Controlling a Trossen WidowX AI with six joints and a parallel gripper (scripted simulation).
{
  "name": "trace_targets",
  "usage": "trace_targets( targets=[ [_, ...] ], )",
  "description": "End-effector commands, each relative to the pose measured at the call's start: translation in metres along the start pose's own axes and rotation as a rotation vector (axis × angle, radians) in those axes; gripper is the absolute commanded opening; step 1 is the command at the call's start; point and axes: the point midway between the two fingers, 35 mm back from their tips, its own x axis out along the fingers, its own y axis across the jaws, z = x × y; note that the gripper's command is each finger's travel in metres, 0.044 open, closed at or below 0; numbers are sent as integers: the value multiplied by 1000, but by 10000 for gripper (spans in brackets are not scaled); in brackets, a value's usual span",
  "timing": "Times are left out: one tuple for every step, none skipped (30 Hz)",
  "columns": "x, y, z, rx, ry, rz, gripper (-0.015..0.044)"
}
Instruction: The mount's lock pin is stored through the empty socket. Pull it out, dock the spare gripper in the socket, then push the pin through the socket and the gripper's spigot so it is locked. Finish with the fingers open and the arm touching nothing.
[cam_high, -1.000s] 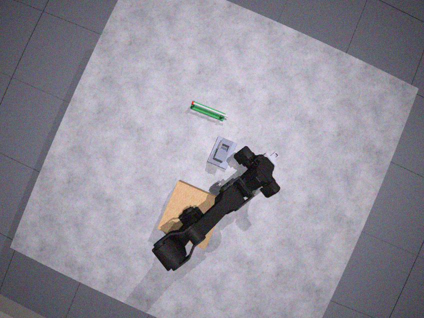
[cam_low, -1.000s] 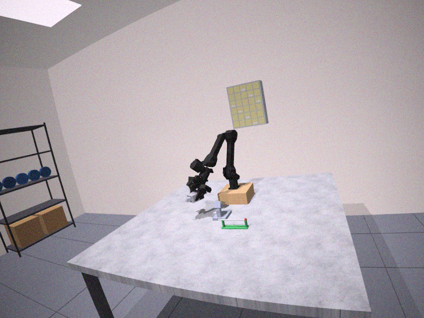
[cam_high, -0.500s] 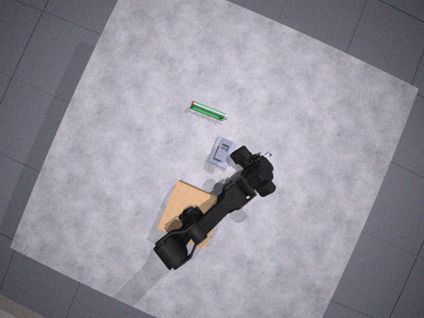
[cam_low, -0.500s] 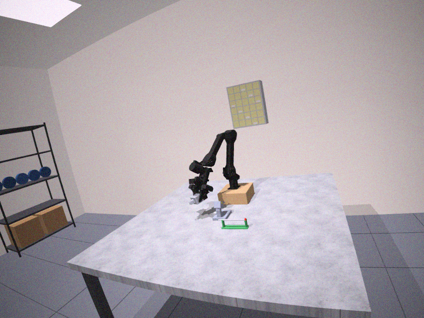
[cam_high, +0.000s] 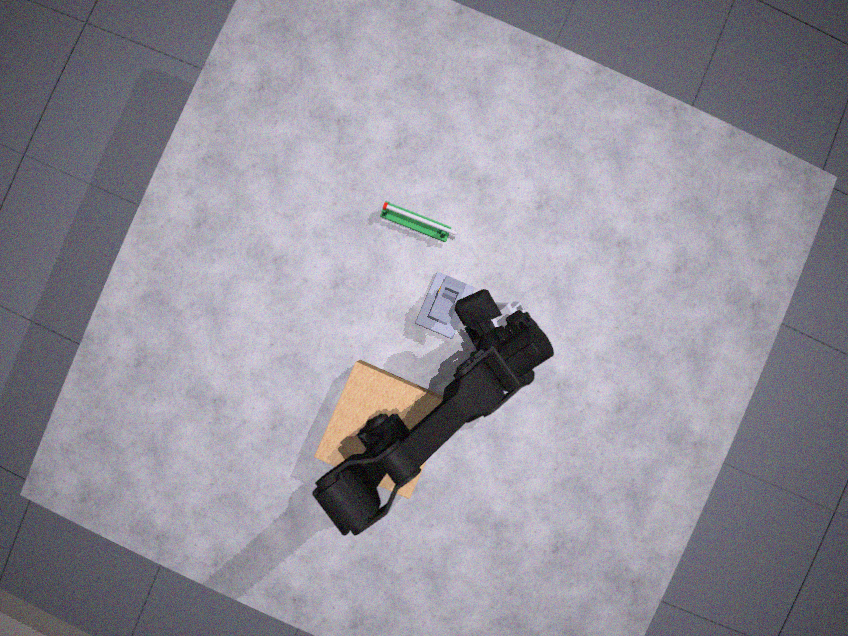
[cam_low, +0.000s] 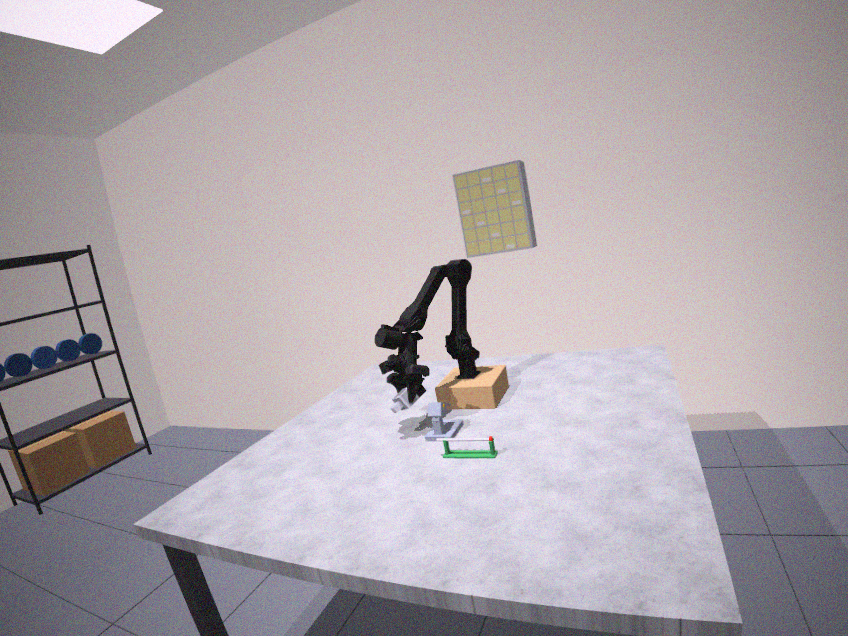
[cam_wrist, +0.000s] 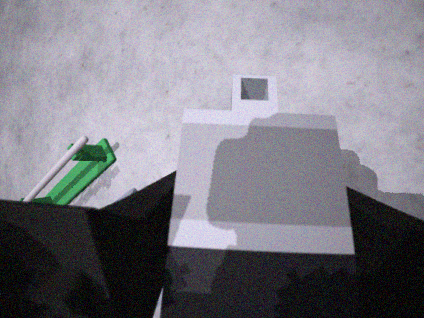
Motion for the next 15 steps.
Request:
trace_targets(
  targets=[
    [-2,6,-3,56,46,36,0],
    [-3,7,-5,71,61,44,0],
    [-4,8,-7,86,76,51,0],
    [-4,10,-8,102,91,59,0],
    [-5,11,-10,117,106,67,0],
    [-6,12,-12,133,120,74,0],
    [-7,14,-13,149,135,81,0],
    [-7,15,-15,165,150,89,0],
    [-8,16,-17,181,165,96,0],
    [-9,18,-18,197,180,103,0],
    [-10,19,-20,214,195,109,0],
    [-11,21,-21,230,210,116,0],
    [-12,22,-23,247,225,123,0],
    [-14,24,-24,264,241,129,0],
    [-15,25,-26,281,256,136,0]
  ],
)
